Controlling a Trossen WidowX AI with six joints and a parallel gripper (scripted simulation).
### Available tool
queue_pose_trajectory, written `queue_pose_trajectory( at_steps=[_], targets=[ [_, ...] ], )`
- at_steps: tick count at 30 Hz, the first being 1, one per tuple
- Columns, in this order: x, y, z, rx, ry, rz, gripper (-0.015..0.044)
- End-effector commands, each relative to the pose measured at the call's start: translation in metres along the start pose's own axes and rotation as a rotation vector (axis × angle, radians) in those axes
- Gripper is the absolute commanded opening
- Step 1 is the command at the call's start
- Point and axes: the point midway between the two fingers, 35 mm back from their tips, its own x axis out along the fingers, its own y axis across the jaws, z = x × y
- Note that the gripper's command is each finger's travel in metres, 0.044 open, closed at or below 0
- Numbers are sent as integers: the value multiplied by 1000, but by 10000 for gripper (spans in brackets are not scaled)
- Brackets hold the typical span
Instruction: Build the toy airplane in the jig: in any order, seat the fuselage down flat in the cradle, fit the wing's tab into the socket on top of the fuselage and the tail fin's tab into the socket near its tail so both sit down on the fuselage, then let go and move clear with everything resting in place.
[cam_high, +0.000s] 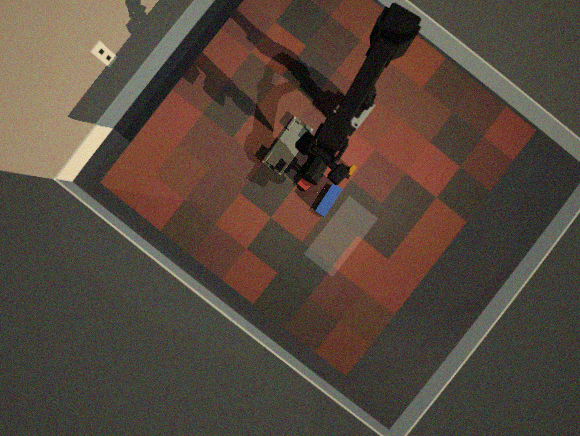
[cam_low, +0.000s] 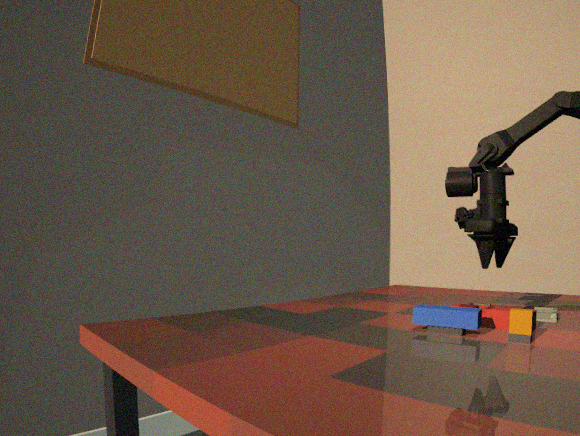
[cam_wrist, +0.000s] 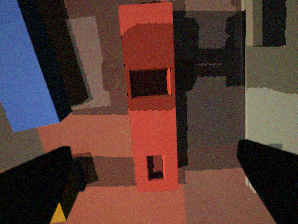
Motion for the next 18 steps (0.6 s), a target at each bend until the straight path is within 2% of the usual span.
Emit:
queue_pose_trajectory(
  at_steps=[1, 4, 8, 18],
  targets=[
    [4, -1, -4, -52, 15, -26, 440],
    [7, -1, -3, -52, 15, -26, 440],
    [54, -2, -4, -52, 15, -26, 440],
    [72, -2, -5, -52, 15, -26, 440]
  ],
)
